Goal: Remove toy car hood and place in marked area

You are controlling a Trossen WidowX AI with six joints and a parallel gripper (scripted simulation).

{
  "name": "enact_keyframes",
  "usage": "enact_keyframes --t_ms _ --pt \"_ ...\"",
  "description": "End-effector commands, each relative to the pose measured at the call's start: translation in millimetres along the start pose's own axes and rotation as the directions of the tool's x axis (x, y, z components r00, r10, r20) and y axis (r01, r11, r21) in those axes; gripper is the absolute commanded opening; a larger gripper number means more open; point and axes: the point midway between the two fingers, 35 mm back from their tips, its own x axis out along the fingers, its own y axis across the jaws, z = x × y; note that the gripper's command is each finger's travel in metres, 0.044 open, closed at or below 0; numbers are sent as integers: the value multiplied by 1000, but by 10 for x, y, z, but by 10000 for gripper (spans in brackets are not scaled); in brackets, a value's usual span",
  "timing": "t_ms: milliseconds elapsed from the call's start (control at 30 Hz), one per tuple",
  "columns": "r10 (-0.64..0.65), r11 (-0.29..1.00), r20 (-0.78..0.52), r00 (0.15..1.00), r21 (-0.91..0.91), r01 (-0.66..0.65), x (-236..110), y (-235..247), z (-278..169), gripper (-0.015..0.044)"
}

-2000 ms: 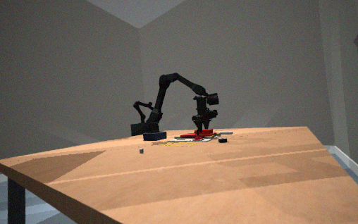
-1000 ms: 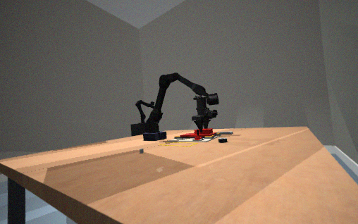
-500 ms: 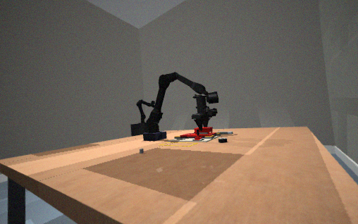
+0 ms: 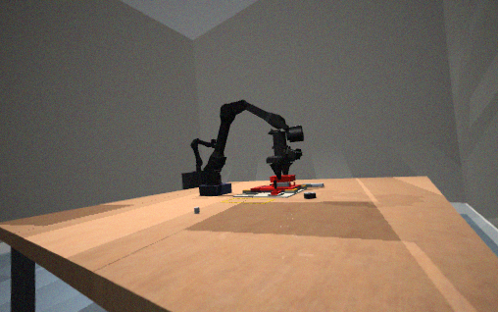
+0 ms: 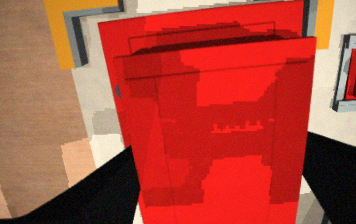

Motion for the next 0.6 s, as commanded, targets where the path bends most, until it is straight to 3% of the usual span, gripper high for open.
enact_keyframes --t_ms 0,200,467,567 --pt "1 1000 6 1000 0 -1 -45 4 15 0" --pt "1 1000 6 1000 0 -1 -136 4 20 0" --pt "1 1000 6 1000 0 -1 -503 2 14 0" --pt "0 1000 2 1000 -1 0 -422 -8 11 0"
